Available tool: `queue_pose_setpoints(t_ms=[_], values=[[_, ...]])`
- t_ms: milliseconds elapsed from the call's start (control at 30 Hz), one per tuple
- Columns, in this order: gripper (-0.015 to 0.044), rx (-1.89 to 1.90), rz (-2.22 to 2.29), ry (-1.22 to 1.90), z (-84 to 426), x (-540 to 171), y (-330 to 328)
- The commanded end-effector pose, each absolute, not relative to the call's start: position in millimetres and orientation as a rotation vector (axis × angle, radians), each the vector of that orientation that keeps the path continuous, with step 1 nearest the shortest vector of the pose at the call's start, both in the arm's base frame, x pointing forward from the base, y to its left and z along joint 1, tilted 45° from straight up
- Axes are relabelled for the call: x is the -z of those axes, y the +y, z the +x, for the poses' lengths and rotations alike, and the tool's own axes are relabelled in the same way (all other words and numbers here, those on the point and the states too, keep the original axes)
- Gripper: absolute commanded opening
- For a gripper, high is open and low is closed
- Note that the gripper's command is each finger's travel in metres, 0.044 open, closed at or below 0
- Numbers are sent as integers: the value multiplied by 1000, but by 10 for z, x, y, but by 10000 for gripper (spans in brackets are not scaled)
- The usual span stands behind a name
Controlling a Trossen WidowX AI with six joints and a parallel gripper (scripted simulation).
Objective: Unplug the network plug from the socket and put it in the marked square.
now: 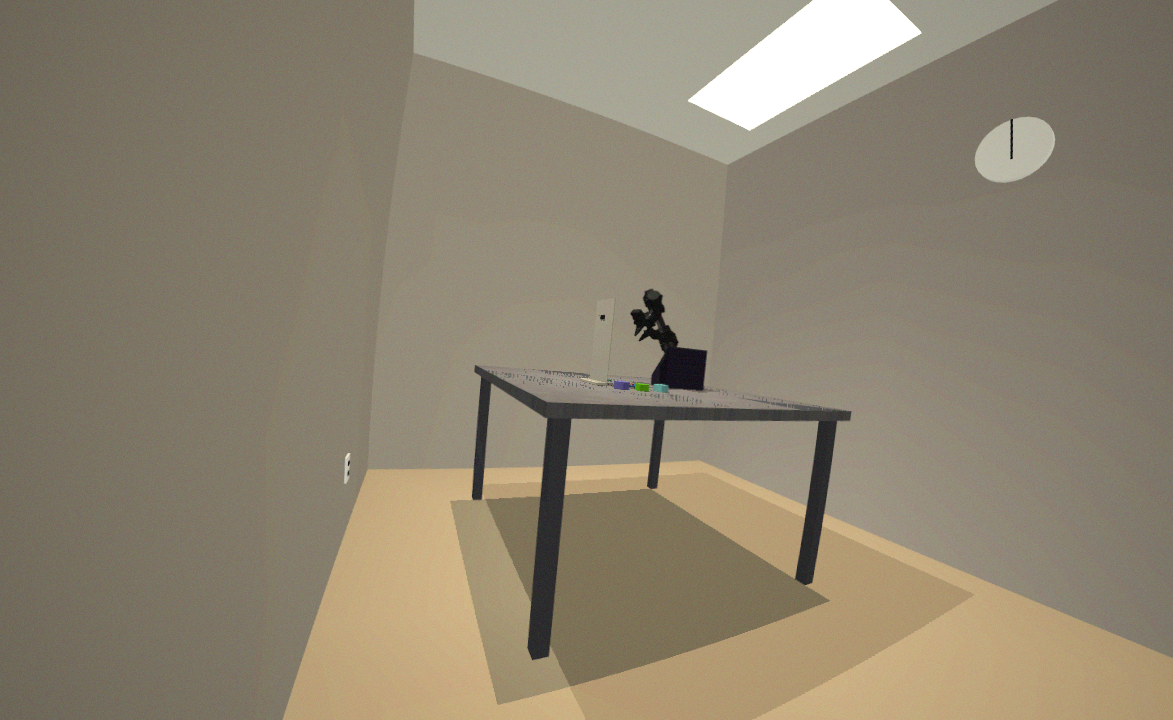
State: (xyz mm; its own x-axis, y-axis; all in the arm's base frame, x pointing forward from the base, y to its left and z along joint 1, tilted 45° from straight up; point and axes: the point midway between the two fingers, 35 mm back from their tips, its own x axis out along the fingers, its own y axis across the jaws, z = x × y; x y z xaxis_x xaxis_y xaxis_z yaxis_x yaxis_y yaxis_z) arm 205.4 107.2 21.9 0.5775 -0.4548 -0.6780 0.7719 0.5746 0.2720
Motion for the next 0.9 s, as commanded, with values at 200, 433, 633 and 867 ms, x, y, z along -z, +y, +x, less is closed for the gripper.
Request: queue_pose_setpoints(t_ms=[200,433,633,867], values=[[287,768,601,585,2037,-309,1118],[440,768,601,585,2037,-309,1118],[440,768,601,585,2037,-309,1118],[440,768,601,585,2037,-309,1118]])
